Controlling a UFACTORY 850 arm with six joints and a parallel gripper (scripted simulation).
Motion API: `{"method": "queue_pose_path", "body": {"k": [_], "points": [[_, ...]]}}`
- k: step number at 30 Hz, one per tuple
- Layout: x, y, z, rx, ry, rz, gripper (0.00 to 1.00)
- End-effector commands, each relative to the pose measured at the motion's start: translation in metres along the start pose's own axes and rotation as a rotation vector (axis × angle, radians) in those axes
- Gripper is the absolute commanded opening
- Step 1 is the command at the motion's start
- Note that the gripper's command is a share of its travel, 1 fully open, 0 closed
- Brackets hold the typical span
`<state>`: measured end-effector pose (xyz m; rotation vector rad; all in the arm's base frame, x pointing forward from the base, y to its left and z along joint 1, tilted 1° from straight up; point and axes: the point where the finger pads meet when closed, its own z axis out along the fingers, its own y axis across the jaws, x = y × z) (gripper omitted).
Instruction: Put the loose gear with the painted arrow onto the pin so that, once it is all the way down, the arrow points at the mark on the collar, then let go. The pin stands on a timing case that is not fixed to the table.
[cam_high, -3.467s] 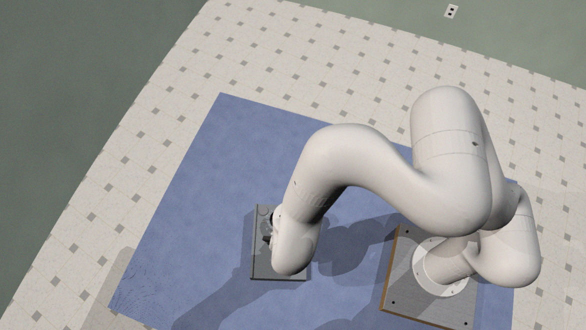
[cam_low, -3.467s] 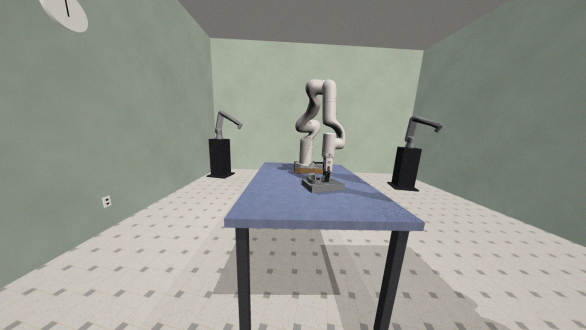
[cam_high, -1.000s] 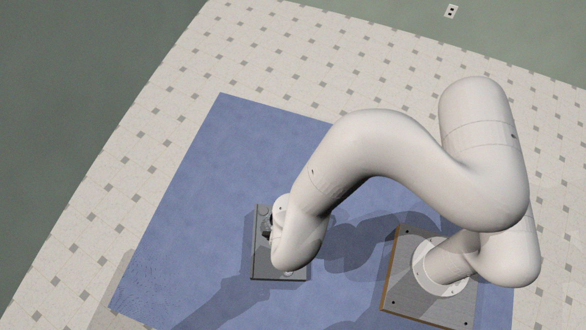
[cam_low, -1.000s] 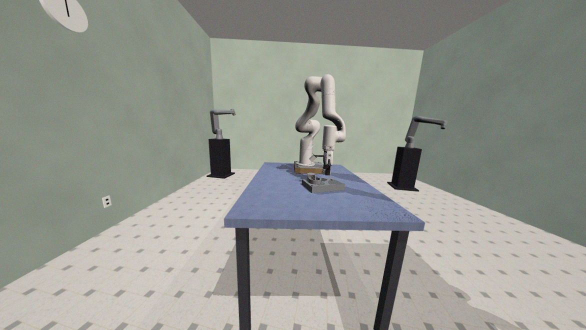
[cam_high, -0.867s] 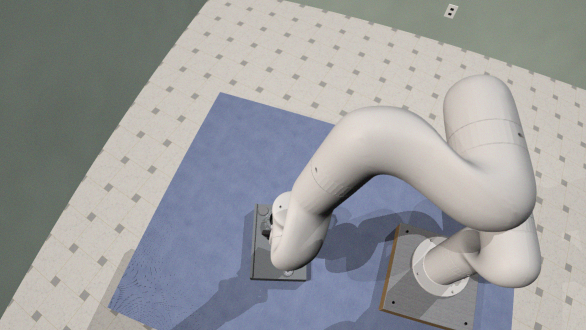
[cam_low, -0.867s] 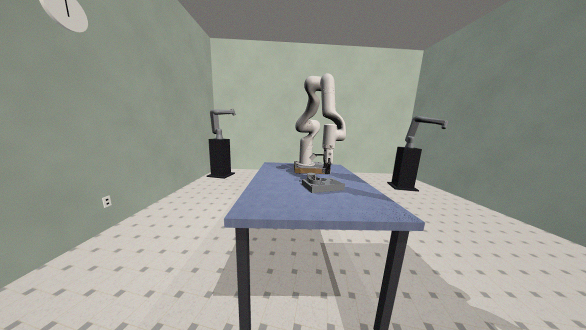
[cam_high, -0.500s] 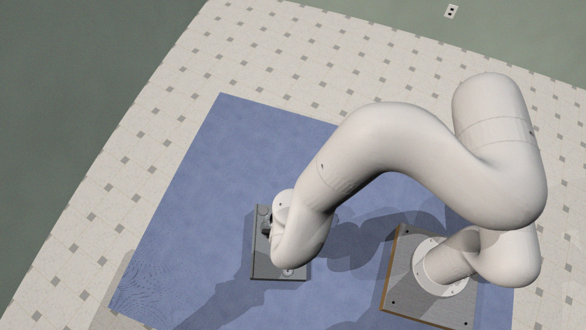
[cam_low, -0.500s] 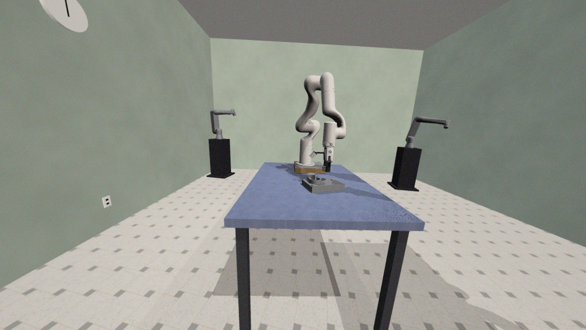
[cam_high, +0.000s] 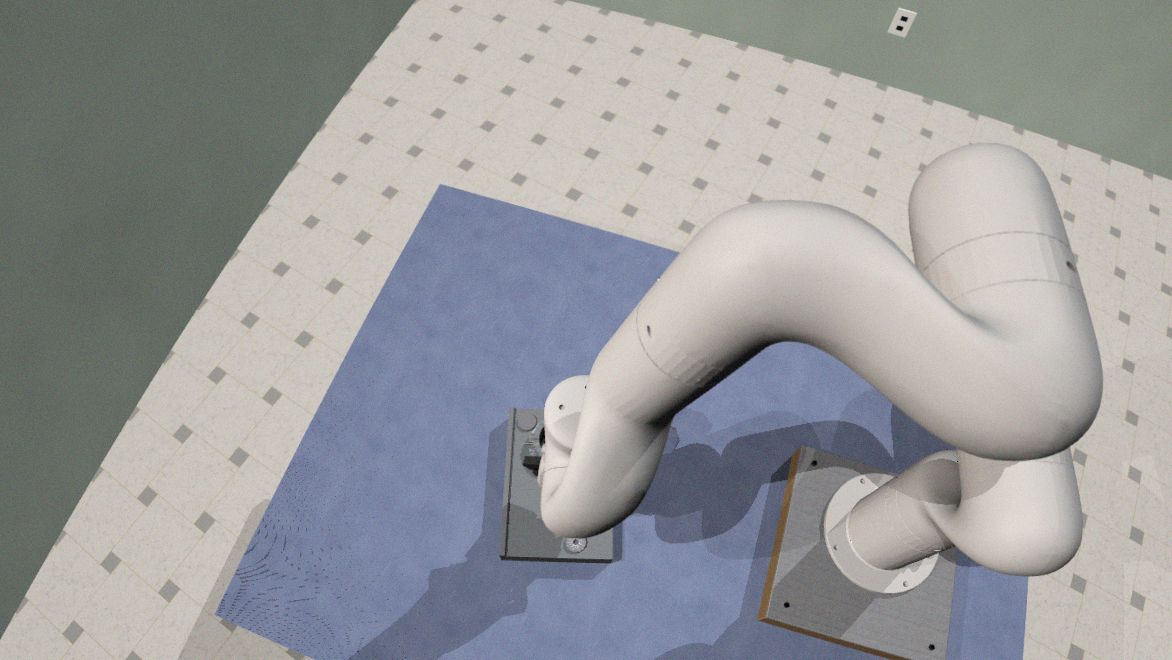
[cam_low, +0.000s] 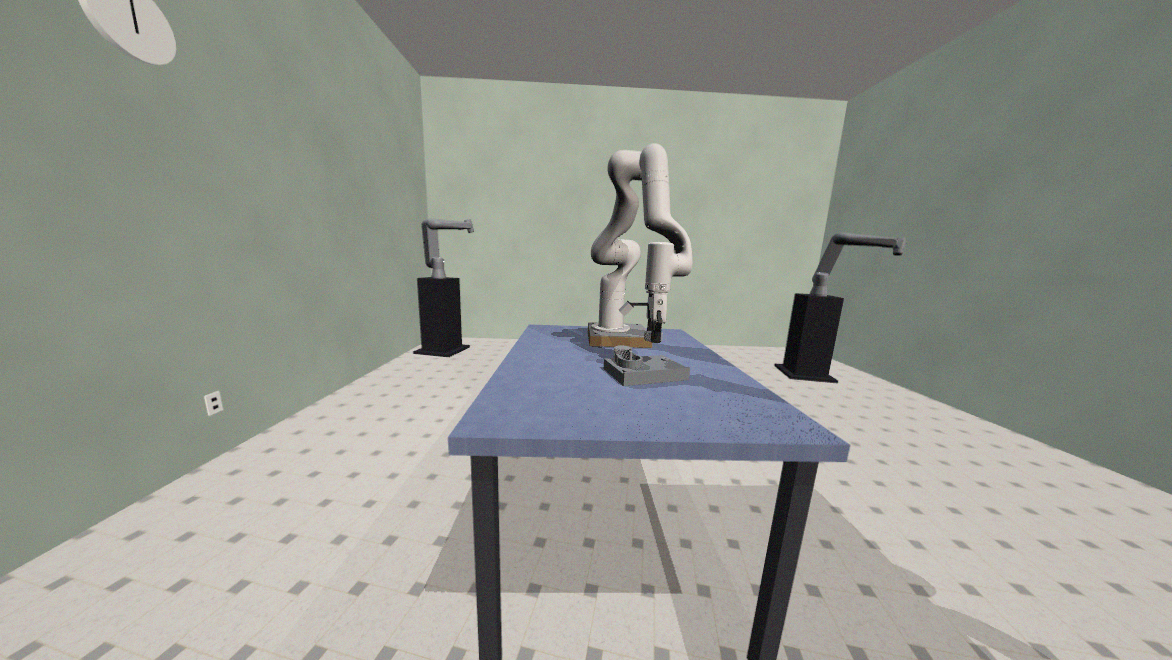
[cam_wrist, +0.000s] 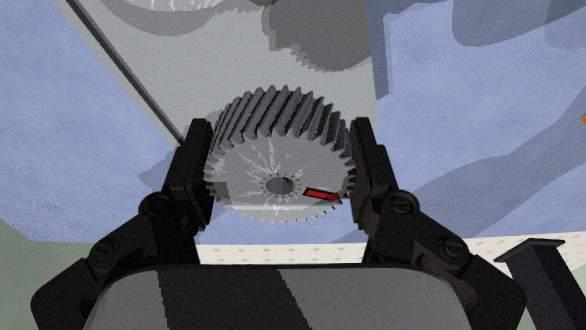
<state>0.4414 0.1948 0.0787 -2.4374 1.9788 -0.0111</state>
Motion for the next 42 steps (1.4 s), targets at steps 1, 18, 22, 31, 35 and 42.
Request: {"method": "queue_pose_path", "body": {"k": [1,18,22,31,35,42], "points": [[0.0,-0.001,-0.001,0.002,0.0,0.0,0.0],[0.086,-0.055,-0.001,0.002,-0.001,0.0,0.0],[0.086,-0.055,-0.001,0.002,-0.001,0.005,0.0],[0.086,-0.055,-0.001,0.002,-0.001,0.048,0.0],[0.087,-0.055,-0.001,0.002,-0.001,0.098,0.0],[0.087,-0.055,-0.001,0.002,-0.001,0.215,0.0]]}}
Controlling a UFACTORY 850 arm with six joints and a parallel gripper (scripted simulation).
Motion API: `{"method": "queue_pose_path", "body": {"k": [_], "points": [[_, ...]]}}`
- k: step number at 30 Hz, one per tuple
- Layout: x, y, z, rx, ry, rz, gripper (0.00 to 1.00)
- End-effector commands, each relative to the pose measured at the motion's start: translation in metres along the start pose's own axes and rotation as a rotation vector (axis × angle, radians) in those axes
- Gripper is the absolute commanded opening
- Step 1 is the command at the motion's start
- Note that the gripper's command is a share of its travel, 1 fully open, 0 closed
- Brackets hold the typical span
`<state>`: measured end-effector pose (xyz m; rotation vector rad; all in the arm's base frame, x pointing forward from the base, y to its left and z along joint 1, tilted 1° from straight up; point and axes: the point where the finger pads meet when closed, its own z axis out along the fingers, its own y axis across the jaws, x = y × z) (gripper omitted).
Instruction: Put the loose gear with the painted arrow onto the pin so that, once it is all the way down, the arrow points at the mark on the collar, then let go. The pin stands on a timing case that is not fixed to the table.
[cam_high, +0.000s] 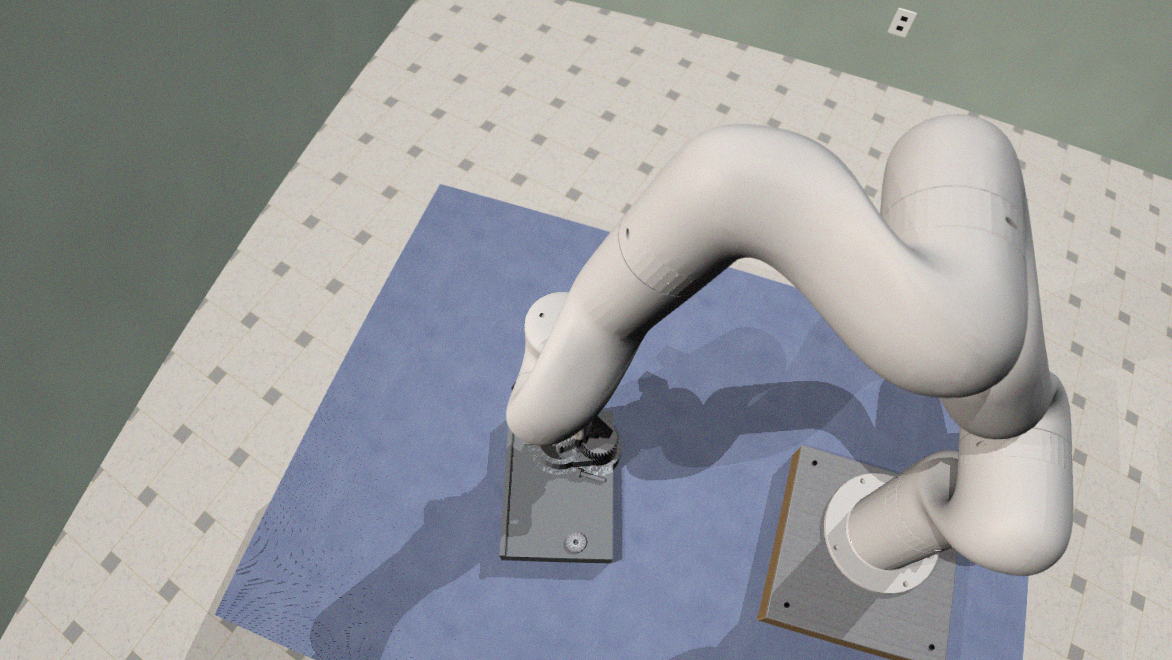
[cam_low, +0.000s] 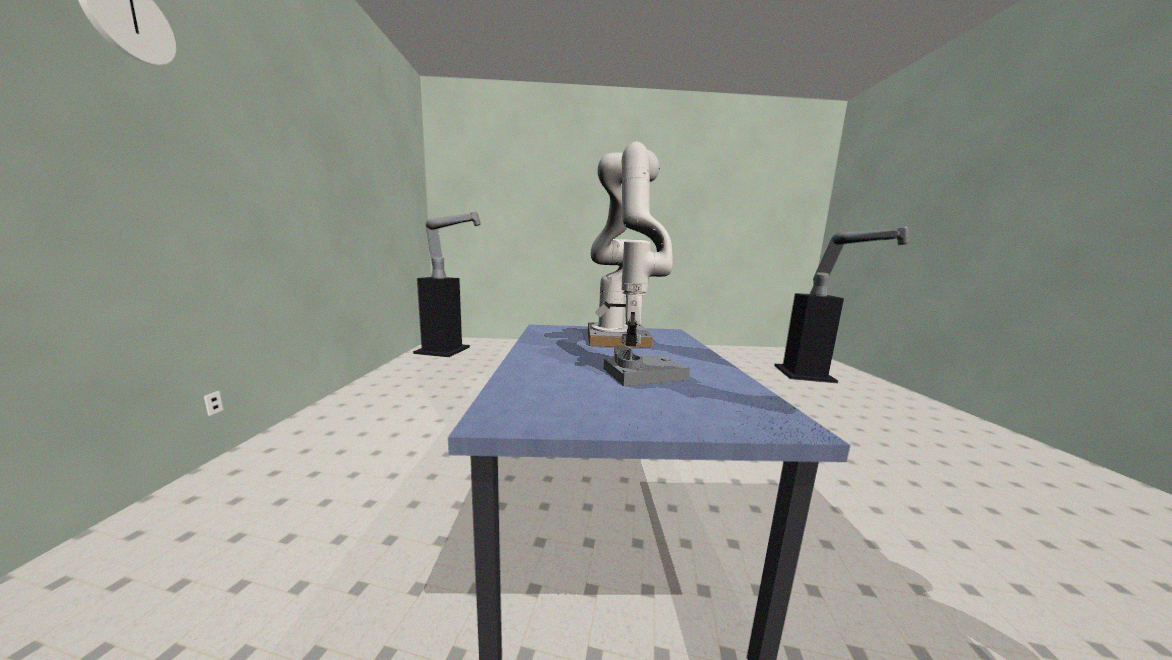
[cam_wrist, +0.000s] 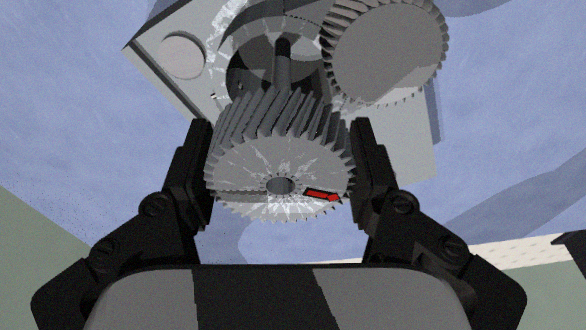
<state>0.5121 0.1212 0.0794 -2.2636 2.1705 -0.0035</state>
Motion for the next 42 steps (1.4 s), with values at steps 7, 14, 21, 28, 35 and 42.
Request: {"method": "queue_pose_path", "body": {"k": [7,14,21,28,35,42], "points": [[-0.0002,-0.001,-0.0008,0.003,0.004,0.211,0.0],[-0.0002,-0.001,-0.0008,0.004,0.004,0.444,0.0],[-0.0002,-0.001,-0.0008,0.004,0.003,0.627,0.0],[-0.0002,-0.001,-0.0008,0.005,0.003,0.887,0.0],[-0.0002,-0.001,-0.0008,0.005,0.003,1.061,0.0],[-0.0002,-0.001,-0.0008,0.005,0.002,1.268,0.0]]}}
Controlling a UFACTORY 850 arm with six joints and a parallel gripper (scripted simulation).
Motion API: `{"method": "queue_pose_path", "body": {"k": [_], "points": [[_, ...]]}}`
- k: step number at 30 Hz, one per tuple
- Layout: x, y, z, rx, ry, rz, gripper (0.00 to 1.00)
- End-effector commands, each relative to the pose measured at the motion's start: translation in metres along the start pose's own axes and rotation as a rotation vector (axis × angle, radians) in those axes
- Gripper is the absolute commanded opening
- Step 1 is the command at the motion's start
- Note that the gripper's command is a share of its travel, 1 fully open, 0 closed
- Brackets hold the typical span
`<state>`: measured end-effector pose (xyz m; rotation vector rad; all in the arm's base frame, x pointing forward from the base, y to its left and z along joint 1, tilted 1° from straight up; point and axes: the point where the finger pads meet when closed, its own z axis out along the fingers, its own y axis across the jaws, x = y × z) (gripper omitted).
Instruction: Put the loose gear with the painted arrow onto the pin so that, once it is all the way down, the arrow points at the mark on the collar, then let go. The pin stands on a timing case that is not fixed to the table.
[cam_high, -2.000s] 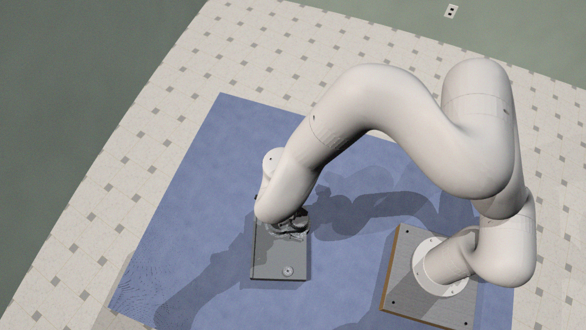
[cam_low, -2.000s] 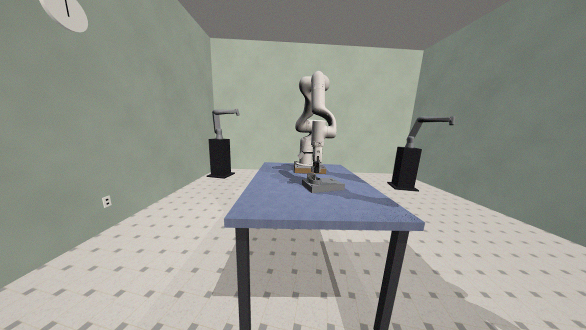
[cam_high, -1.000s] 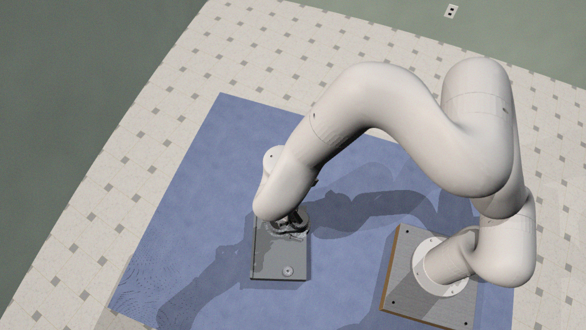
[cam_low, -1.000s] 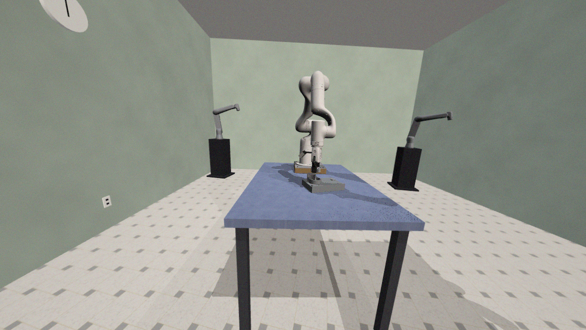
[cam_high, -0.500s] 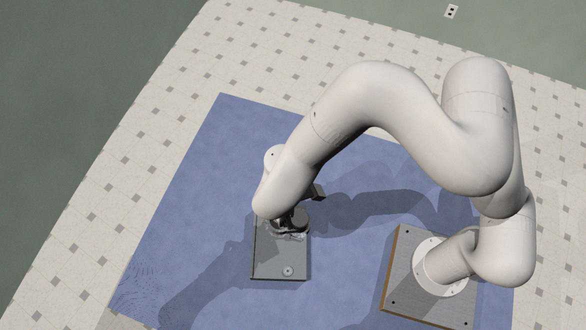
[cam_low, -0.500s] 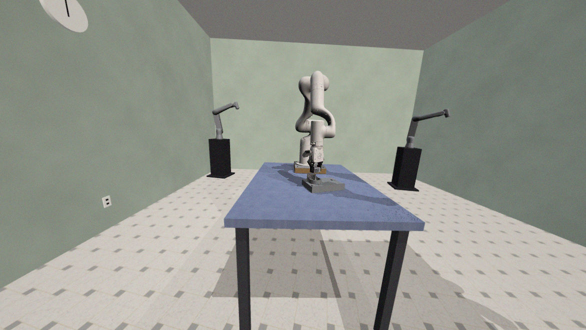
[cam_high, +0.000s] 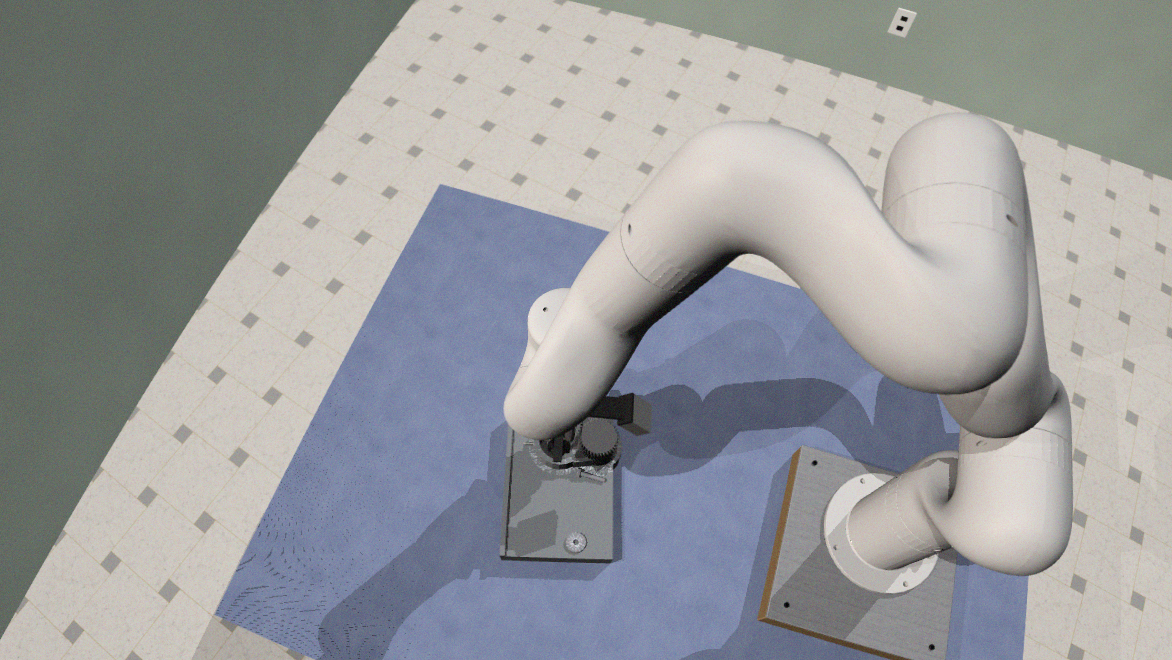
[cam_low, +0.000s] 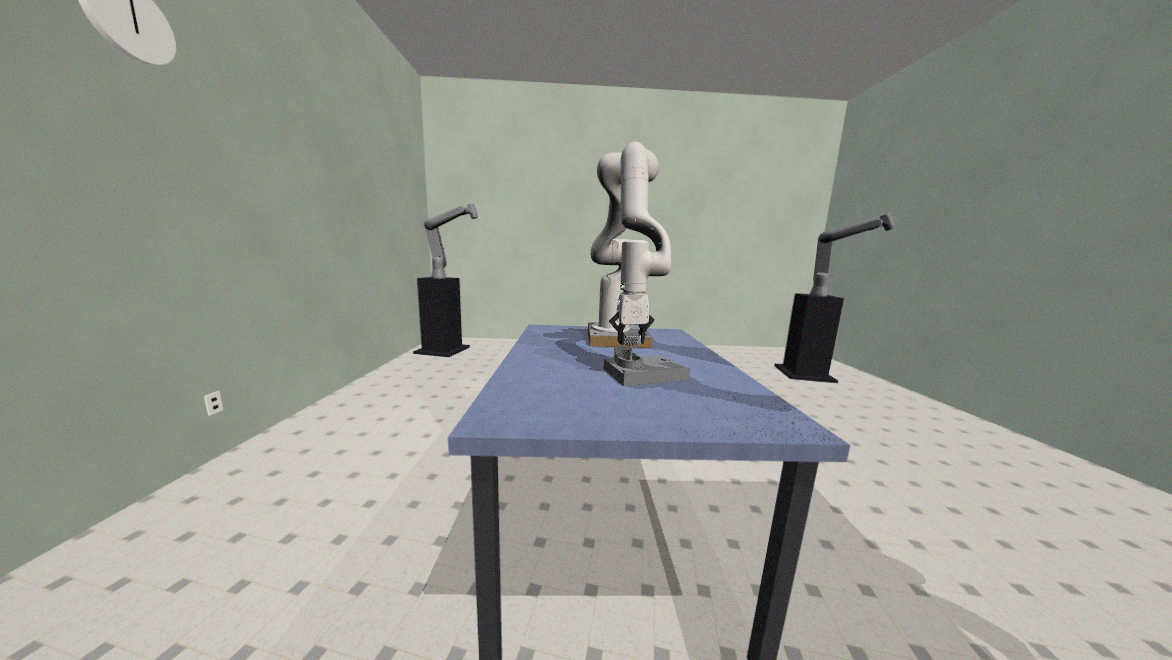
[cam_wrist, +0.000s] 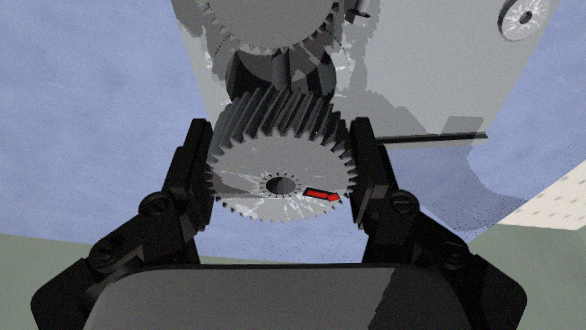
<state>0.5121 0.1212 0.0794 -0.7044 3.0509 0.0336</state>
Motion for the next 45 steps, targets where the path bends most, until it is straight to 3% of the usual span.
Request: {"method": "queue_pose_path", "body": {"k": [1,18,45], "points": [[-0.001,-0.0002,-0.0008,0.025,0.006,0.134,0.0],[-0.001,-0.0002,-0.0008,0.025,0.004,0.356,0.0],[-0.001,-0.0002,0.0008,0.025,0.003,0.373,0.0]]}}
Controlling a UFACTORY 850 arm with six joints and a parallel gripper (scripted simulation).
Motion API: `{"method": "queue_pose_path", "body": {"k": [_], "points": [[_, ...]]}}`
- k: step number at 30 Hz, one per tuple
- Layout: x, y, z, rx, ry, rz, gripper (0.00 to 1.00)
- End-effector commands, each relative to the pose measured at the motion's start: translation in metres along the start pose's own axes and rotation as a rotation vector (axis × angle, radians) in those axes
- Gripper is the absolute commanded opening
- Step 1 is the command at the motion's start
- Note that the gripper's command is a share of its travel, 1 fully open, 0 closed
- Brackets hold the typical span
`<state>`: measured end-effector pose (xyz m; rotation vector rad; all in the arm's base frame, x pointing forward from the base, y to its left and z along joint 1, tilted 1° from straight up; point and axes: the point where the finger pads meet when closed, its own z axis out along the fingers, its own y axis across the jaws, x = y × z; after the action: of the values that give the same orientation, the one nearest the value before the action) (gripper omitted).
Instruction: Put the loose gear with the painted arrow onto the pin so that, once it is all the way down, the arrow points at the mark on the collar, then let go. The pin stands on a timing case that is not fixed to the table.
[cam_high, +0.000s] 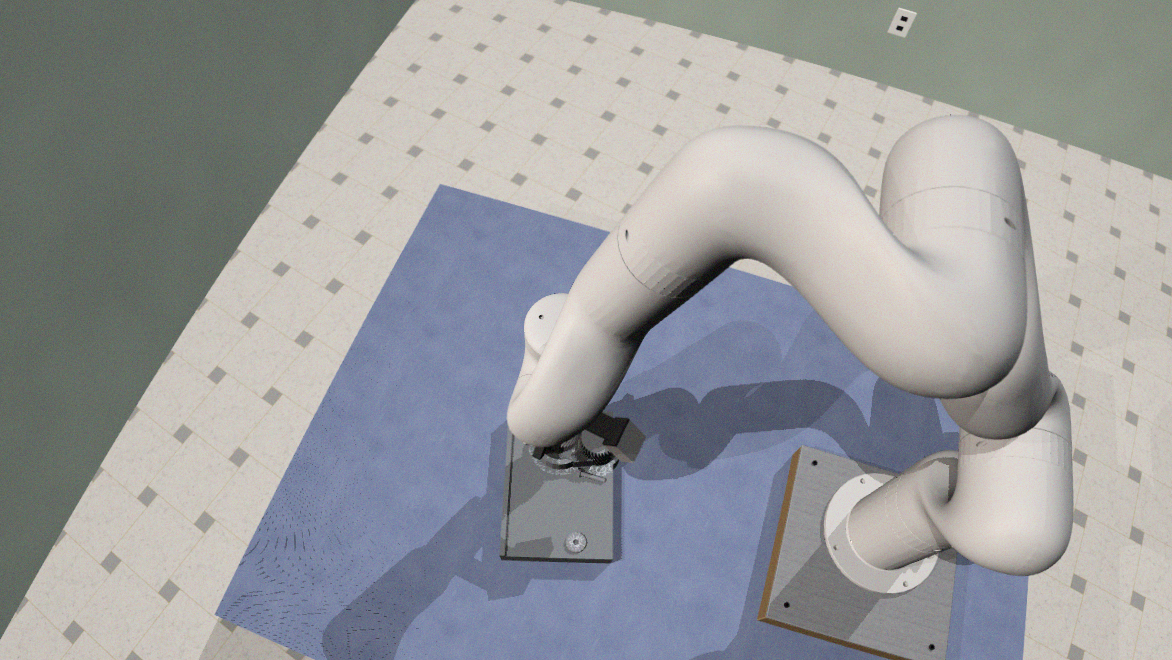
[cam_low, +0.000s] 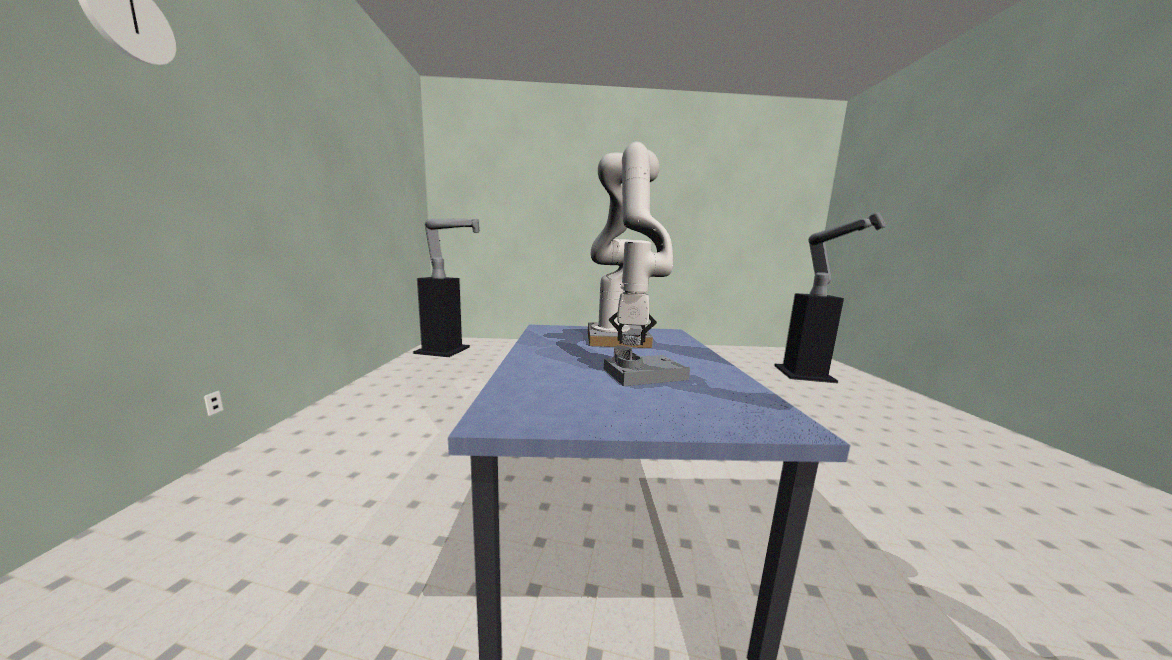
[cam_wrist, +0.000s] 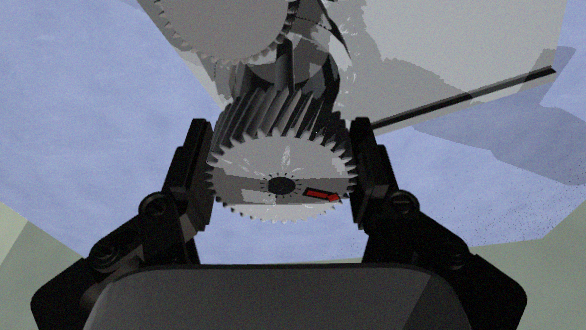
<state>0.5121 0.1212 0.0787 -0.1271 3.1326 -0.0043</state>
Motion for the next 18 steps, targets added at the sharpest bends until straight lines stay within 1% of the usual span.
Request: {"method": "queue_pose_path", "body": {"k": [1,12,18], "points": [[-0.001,0.0,0.001,0.0,-0.002,0.0,0.0],[-0.002,0.001,0.018,0.0,-0.002,0.0,0.0],[-0.002,0.001,0.021,0.0,-0.002,0.0,0.0]]}}
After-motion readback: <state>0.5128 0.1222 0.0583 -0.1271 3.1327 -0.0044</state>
